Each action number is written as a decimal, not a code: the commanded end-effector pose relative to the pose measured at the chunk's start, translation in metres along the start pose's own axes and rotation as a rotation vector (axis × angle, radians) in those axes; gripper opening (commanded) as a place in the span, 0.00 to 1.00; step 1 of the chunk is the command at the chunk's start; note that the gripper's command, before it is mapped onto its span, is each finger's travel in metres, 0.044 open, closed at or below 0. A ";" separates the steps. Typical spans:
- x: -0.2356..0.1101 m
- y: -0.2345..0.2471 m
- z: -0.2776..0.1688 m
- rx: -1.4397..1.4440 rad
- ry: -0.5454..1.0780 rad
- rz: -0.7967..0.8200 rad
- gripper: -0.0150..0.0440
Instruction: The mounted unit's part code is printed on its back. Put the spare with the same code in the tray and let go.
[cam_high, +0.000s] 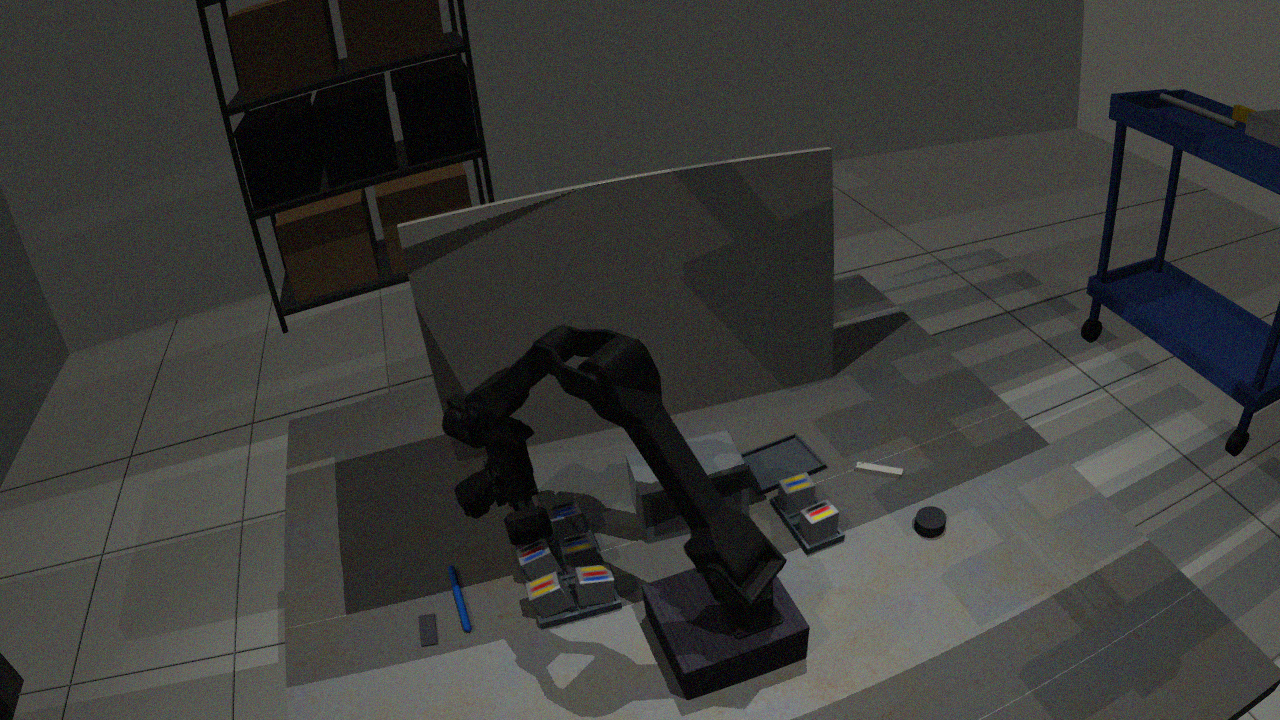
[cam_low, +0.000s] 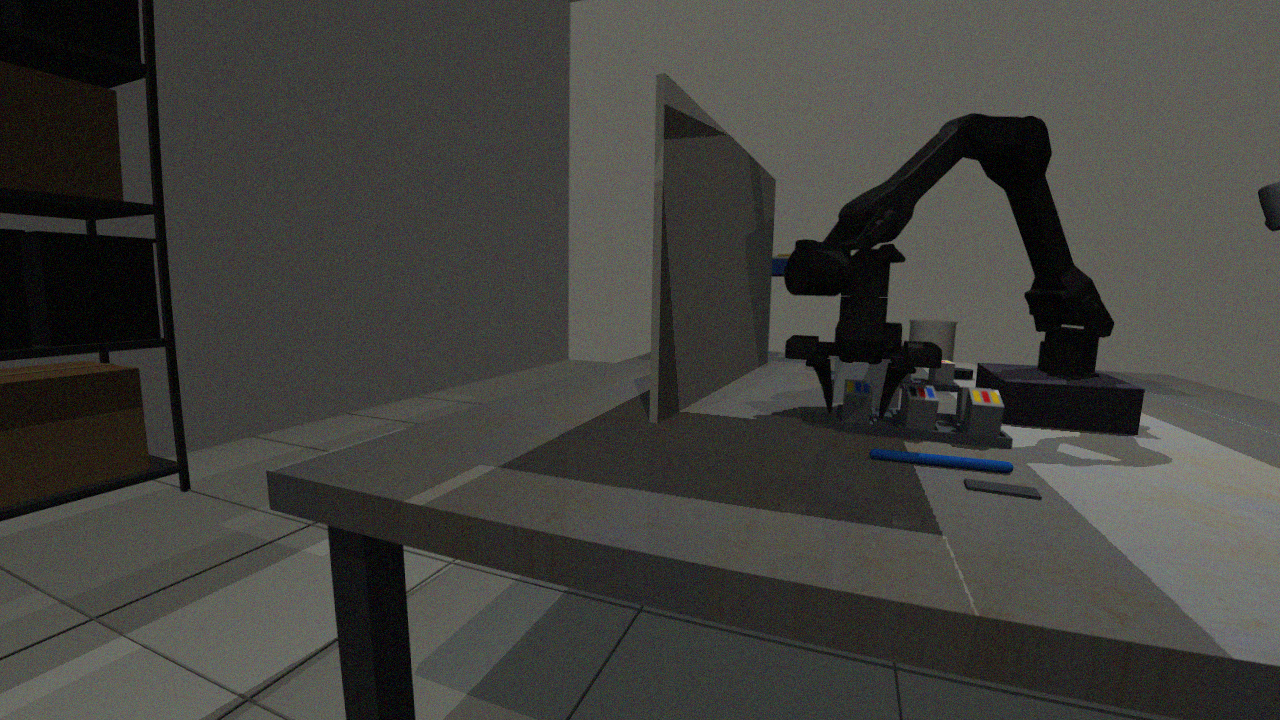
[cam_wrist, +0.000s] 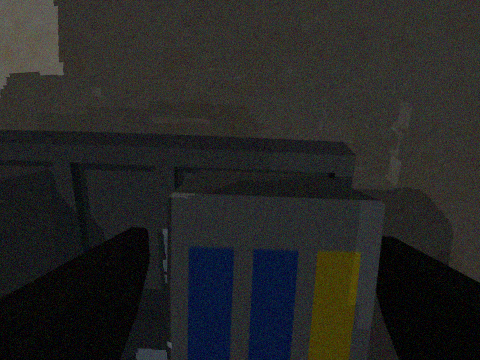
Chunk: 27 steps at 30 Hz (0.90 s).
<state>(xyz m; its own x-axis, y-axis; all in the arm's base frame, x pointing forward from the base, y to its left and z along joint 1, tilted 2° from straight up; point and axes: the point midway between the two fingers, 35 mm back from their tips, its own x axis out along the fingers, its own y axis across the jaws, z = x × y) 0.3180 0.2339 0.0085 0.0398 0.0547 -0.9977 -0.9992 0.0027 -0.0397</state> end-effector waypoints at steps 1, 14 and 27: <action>0.002 0.001 -0.001 0.003 0.003 0.003 0.76; 0.002 0.001 -0.001 0.003 0.003 0.003 0.76; 0.000 0.000 0.000 0.000 0.000 0.000 0.53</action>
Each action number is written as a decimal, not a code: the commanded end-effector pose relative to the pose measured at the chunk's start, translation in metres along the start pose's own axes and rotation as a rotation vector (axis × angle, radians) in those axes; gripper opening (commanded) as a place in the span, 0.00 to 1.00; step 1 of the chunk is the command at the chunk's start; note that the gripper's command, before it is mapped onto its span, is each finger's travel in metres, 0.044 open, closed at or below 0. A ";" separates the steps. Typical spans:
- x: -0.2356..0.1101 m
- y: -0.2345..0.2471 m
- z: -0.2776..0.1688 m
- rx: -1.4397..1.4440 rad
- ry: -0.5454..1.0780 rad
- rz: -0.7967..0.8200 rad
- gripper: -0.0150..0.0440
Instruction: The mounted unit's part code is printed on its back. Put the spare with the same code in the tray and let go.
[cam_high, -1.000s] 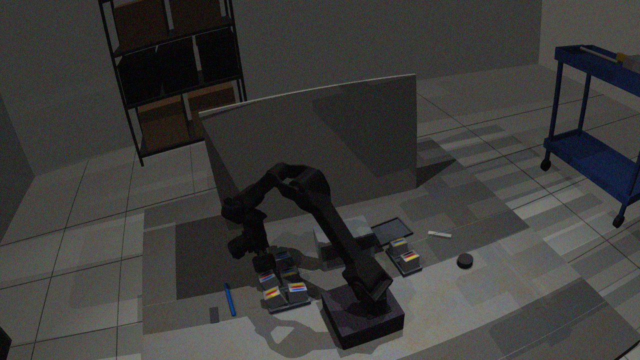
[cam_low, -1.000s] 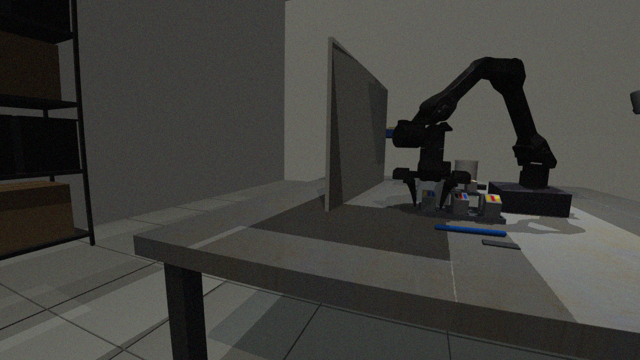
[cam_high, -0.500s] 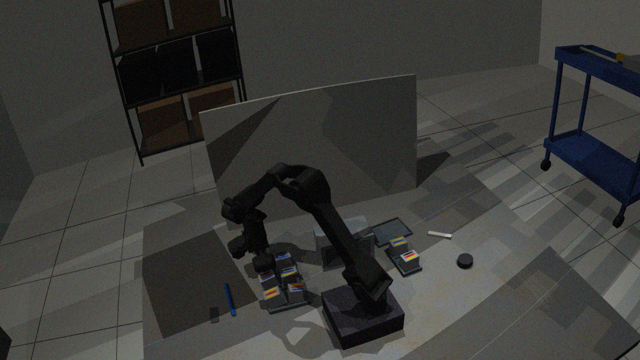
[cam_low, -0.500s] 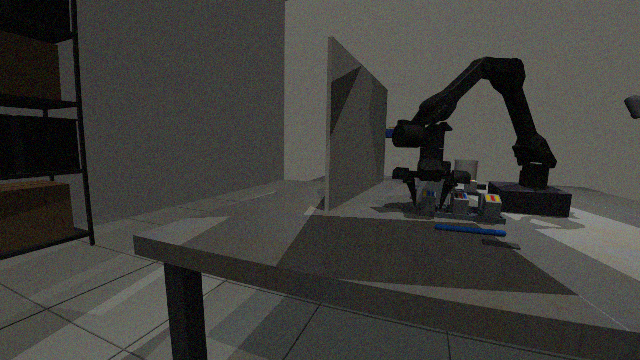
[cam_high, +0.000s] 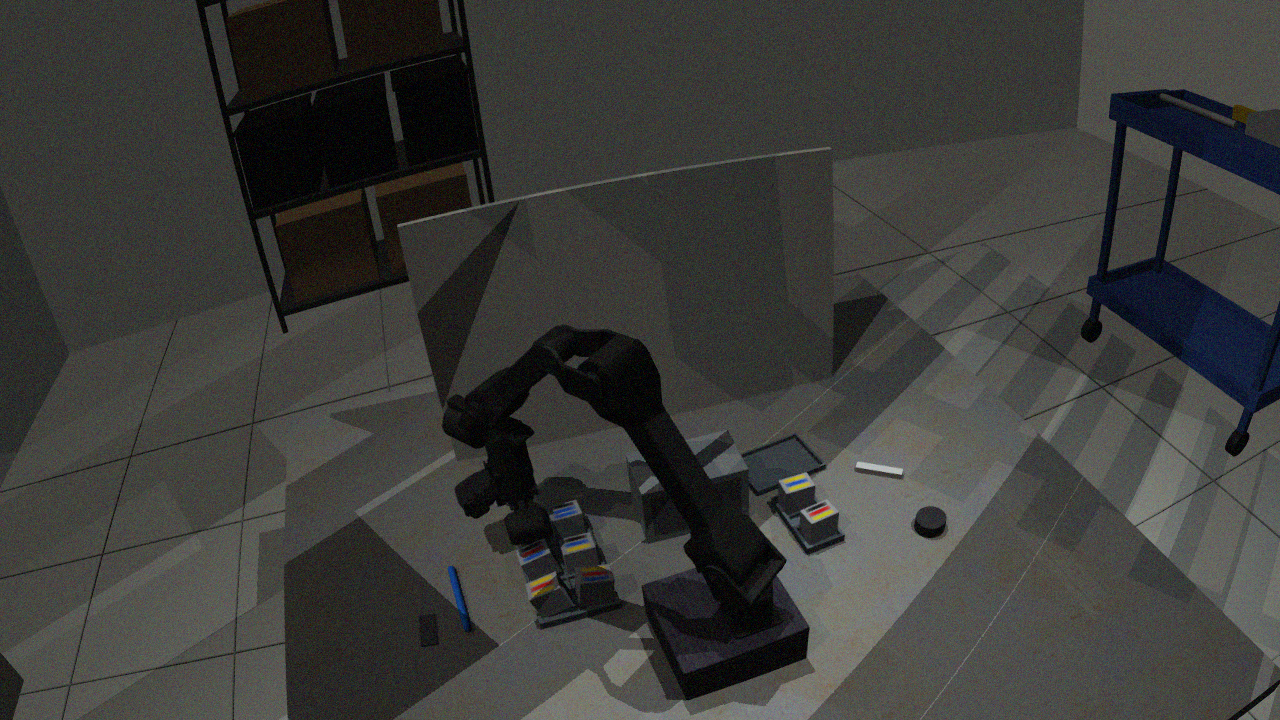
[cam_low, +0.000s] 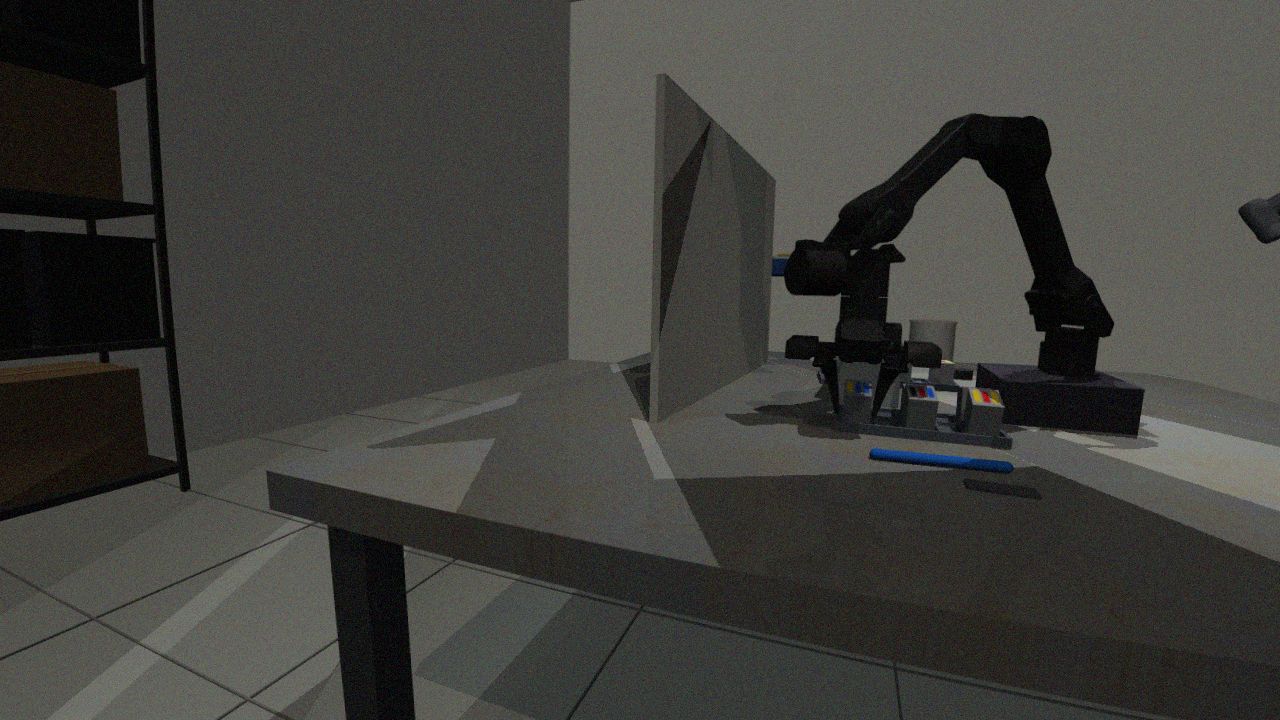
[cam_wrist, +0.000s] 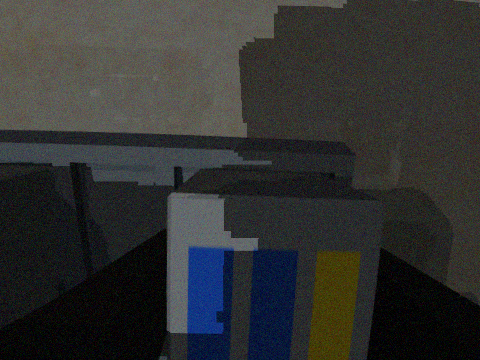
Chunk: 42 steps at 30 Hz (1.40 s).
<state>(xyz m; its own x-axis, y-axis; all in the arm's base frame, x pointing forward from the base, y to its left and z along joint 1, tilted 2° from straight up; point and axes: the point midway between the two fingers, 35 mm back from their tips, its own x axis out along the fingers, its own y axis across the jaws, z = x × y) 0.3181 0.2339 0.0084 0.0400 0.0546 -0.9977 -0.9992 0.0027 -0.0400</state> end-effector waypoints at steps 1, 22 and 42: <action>0.000 0.000 0.000 0.000 0.000 0.000 0.52; -0.011 -0.001 0.001 0.000 0.000 0.001 0.25; -0.095 -0.003 0.004 0.003 -0.002 -0.004 0.25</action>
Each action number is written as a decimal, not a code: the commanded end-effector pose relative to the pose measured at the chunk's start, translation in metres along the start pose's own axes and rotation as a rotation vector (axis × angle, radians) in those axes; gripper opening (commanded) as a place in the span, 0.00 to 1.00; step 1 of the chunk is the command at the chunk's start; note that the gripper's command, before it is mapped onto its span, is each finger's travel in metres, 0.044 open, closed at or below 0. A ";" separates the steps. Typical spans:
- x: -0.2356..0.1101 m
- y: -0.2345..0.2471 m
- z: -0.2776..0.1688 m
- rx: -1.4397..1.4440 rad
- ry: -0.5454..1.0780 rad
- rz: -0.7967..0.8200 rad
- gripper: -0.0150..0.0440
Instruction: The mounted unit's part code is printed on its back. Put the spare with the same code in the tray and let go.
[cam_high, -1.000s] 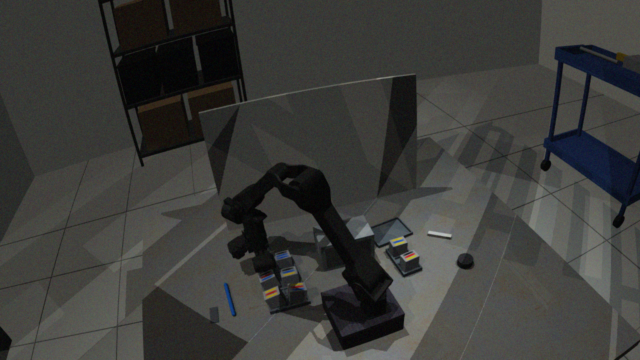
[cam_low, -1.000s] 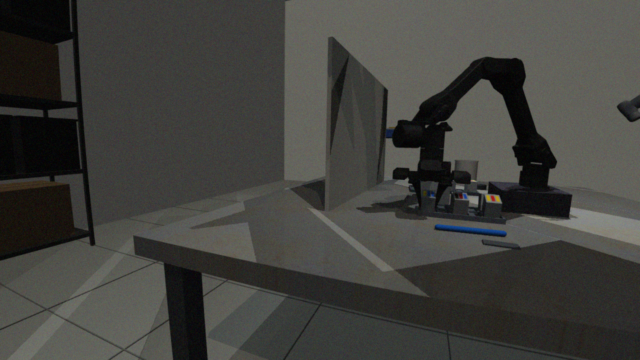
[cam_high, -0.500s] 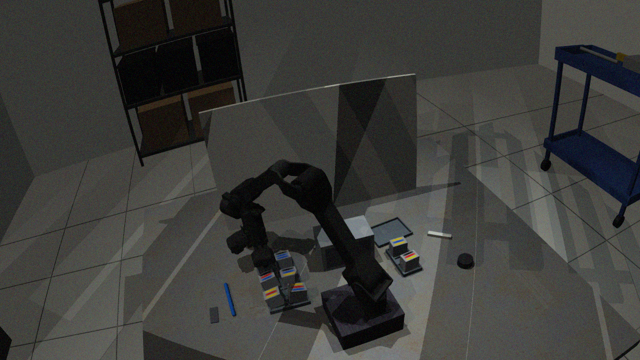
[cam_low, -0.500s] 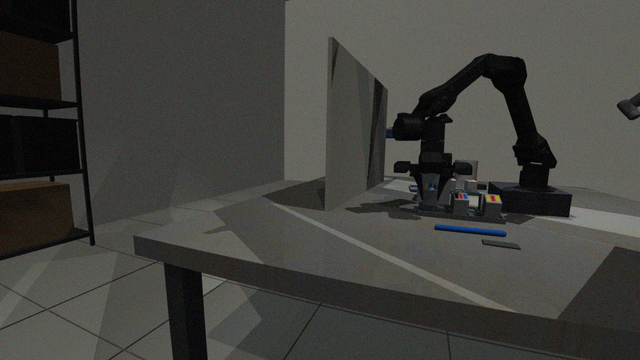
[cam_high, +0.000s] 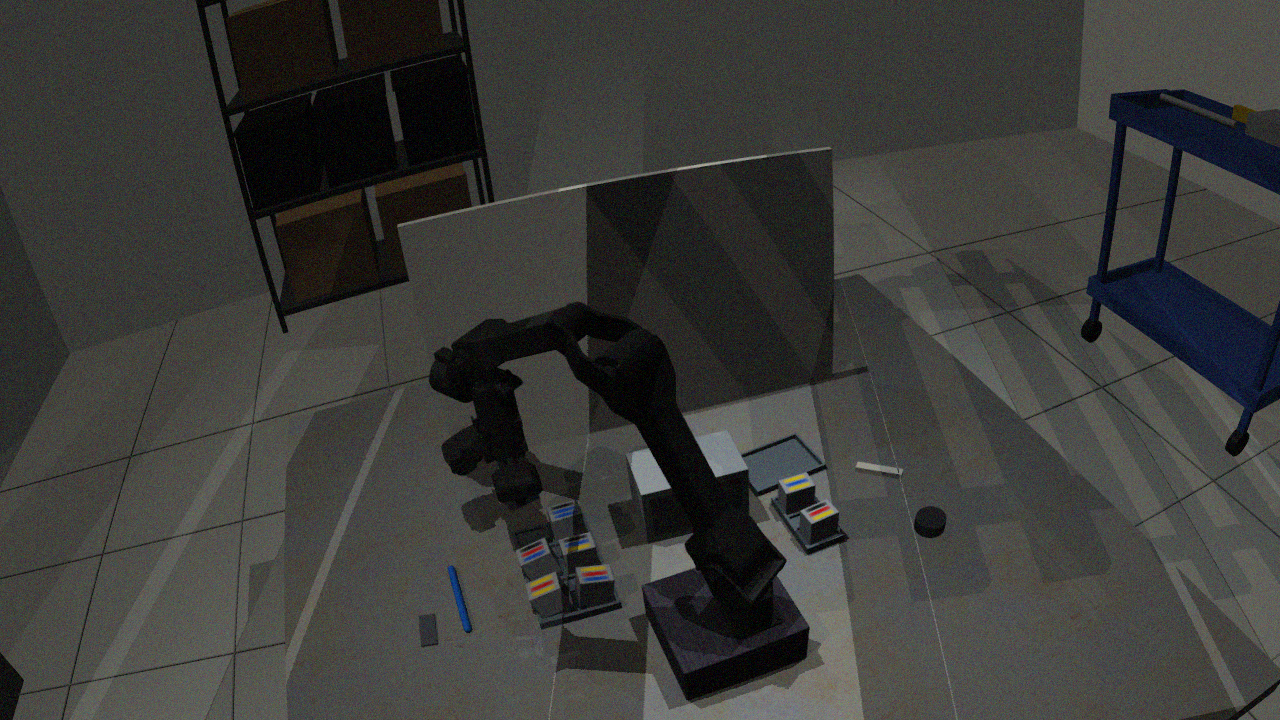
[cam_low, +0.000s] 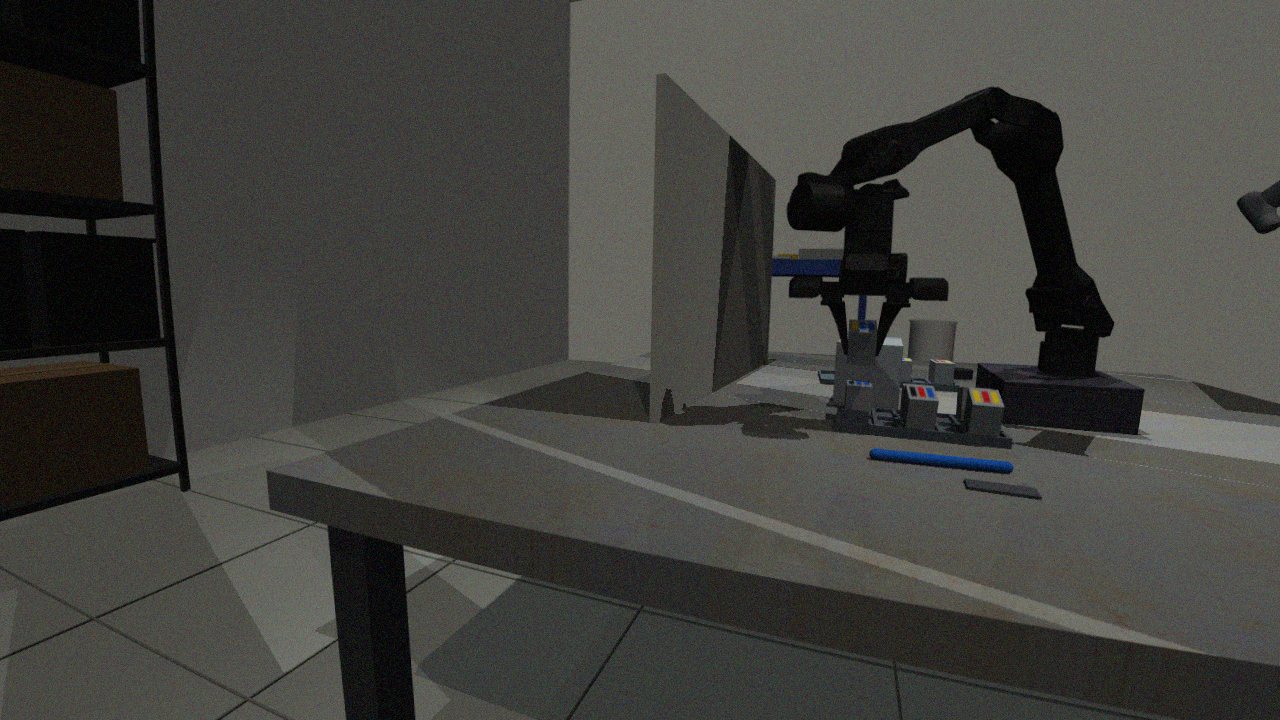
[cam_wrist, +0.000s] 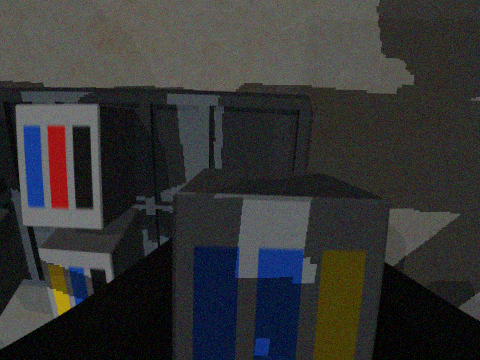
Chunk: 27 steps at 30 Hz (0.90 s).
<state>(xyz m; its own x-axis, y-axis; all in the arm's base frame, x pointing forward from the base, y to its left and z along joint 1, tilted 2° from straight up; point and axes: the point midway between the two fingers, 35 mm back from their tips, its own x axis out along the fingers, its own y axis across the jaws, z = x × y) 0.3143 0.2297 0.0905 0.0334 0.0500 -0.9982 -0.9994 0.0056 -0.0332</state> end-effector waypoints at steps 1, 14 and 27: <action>-0.017 -0.004 0.004 0.000 -0.007 -0.010 0.25; -0.069 -0.002 0.006 -0.001 -0.002 -0.004 0.25; -0.071 -0.028 -0.039 0.039 -0.013 -0.012 0.25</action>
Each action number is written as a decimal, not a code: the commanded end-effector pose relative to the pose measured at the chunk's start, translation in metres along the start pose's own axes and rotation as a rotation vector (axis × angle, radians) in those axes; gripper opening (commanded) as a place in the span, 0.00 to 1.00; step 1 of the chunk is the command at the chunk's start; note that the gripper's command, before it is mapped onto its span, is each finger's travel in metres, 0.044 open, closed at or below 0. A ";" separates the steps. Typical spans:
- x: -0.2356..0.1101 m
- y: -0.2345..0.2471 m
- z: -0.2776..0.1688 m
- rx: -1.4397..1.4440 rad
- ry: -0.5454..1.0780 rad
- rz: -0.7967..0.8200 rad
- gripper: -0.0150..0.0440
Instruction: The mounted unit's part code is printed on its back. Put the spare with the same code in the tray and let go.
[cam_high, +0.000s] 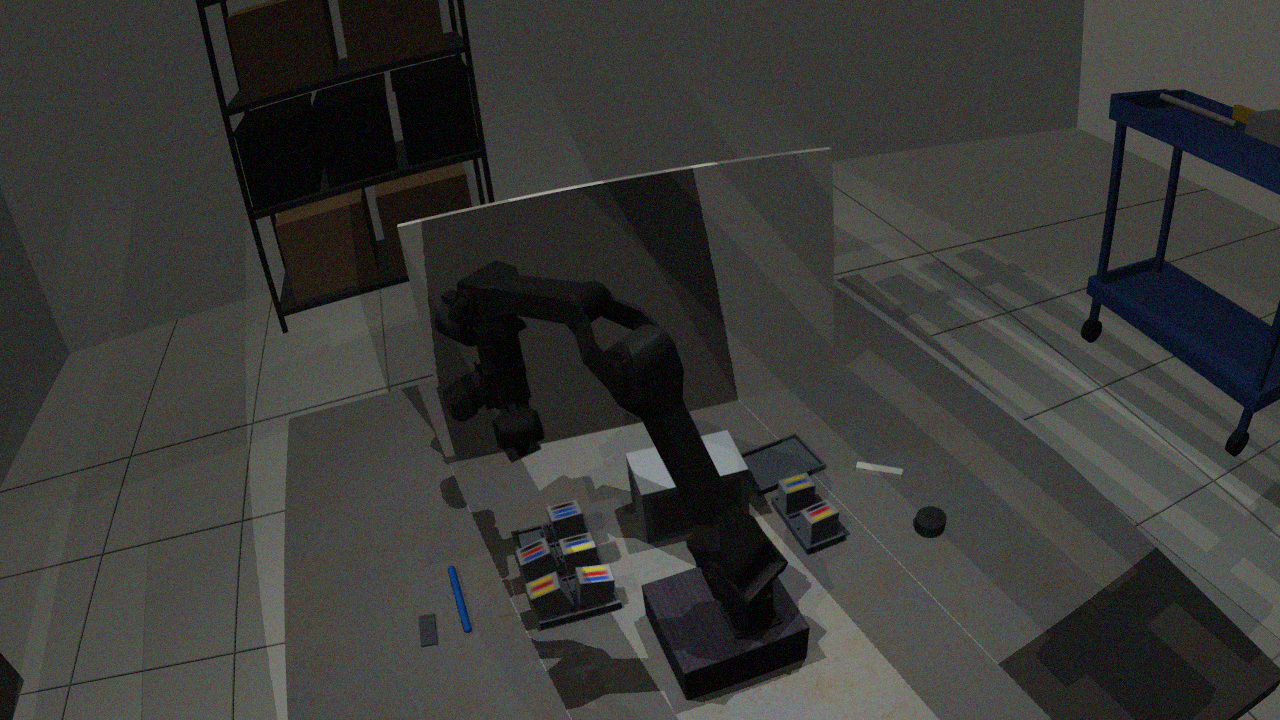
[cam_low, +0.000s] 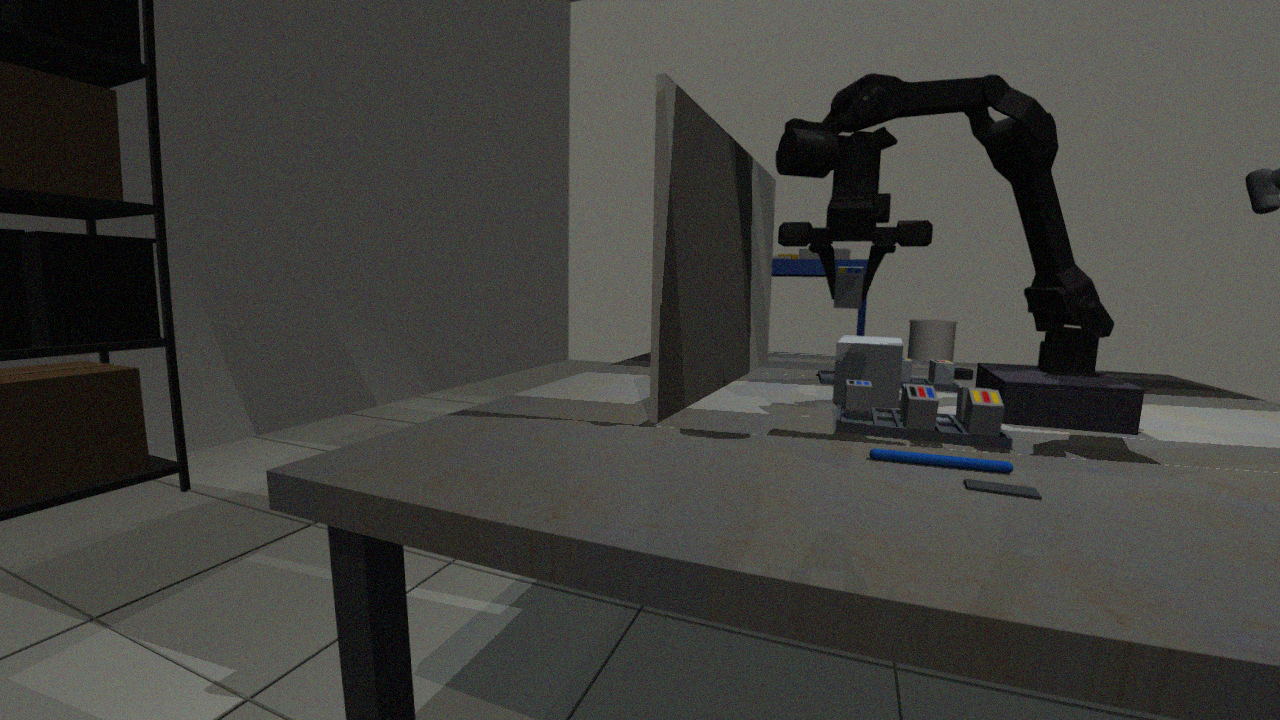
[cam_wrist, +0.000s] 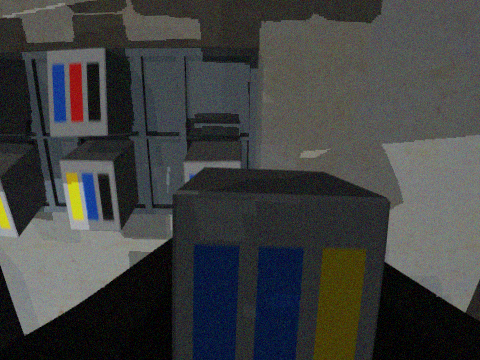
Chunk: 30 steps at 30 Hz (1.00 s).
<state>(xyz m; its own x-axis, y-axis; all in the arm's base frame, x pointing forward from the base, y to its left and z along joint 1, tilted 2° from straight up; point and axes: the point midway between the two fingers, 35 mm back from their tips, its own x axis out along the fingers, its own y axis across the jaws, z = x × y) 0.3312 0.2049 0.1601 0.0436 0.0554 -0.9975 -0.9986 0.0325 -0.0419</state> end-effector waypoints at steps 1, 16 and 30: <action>-0.001 -0.013 -0.023 0.013 -0.007 -0.002 0.25; -0.002 -0.049 -0.117 0.004 0.006 -0.011 0.25; -0.003 -0.059 -0.209 -0.006 0.021 -0.009 0.25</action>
<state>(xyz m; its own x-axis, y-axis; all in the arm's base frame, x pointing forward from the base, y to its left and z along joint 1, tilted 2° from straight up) 0.3850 0.0144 0.1557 0.0568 0.0323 -0.9979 -0.9979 0.0320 -0.0558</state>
